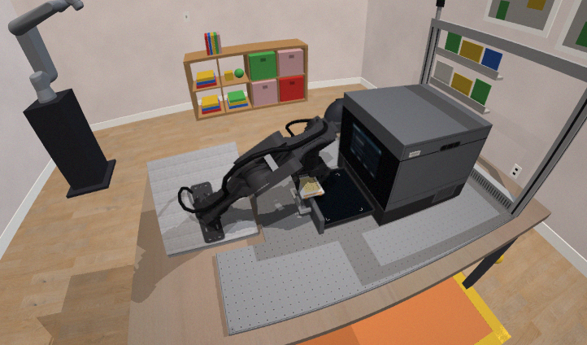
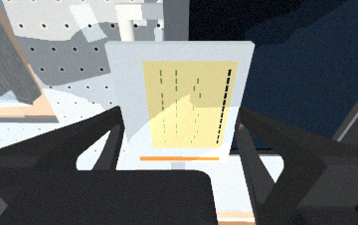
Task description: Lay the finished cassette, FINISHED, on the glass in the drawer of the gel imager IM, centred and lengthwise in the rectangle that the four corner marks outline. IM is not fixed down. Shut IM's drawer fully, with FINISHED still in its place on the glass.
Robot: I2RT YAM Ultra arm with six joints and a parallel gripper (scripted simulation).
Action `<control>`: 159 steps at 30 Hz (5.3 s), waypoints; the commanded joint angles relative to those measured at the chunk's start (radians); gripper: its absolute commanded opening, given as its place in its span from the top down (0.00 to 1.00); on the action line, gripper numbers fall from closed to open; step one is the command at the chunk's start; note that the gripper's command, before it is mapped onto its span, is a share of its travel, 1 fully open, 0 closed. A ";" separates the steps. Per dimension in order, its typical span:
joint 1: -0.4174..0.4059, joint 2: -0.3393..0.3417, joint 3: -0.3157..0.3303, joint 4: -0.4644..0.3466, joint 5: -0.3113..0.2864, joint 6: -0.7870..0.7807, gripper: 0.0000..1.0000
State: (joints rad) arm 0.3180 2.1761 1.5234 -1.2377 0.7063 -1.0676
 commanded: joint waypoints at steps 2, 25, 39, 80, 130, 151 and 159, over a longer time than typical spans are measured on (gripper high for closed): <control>0.026 0.000 0.032 -0.014 -0.010 -0.013 1.00; -0.014 0.092 0.168 -0.043 0.007 -0.049 1.00; -0.023 0.146 0.259 -0.068 0.008 -0.068 1.00; -0.064 0.312 0.565 -0.166 0.019 -0.109 1.00; -0.130 0.280 0.386 0.075 0.031 -0.215 1.00; -0.130 0.280 0.387 0.064 0.031 -0.215 1.00; -0.130 0.280 0.387 0.064 0.031 -0.215 1.00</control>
State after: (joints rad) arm 0.1635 2.4901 1.9072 -1.1767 0.7433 -1.2720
